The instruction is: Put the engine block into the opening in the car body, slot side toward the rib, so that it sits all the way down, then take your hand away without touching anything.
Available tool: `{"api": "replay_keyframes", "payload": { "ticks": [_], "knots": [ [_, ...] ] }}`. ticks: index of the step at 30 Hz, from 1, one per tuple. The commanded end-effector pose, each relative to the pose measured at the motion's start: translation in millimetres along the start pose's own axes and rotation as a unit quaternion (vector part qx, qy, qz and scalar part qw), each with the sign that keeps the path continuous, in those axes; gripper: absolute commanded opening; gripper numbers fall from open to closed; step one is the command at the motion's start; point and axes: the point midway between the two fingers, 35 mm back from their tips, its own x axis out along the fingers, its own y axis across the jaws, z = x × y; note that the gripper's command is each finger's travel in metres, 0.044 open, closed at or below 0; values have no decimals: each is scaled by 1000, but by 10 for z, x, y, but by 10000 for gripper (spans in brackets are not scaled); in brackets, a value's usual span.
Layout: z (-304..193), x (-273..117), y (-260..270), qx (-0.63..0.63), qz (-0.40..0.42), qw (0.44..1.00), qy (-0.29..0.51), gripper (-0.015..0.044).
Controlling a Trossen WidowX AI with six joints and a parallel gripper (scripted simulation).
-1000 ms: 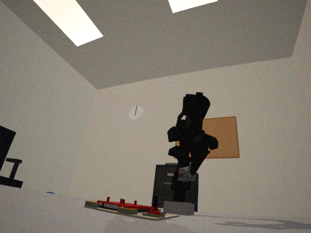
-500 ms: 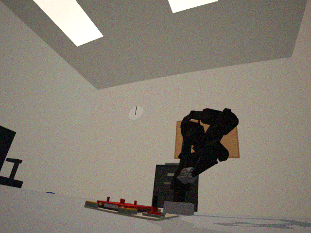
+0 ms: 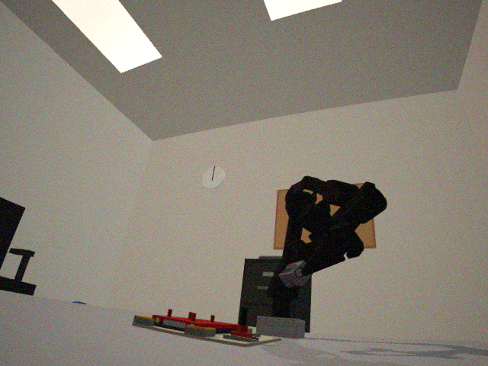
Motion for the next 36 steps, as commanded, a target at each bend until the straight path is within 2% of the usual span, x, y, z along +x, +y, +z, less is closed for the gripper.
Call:
{"api": "replay_keyframes", "payload": {
  "ticks": [1, 5, 36],
  "knots": [
    [-77, 38, -12, -2, -3, 999, -33, 0],
    [-139, 81, -9, -2, -2, 998, -56, 0],
    [-504, 465, -15, -2, -2, 998, -57, 0]
  ]
}}
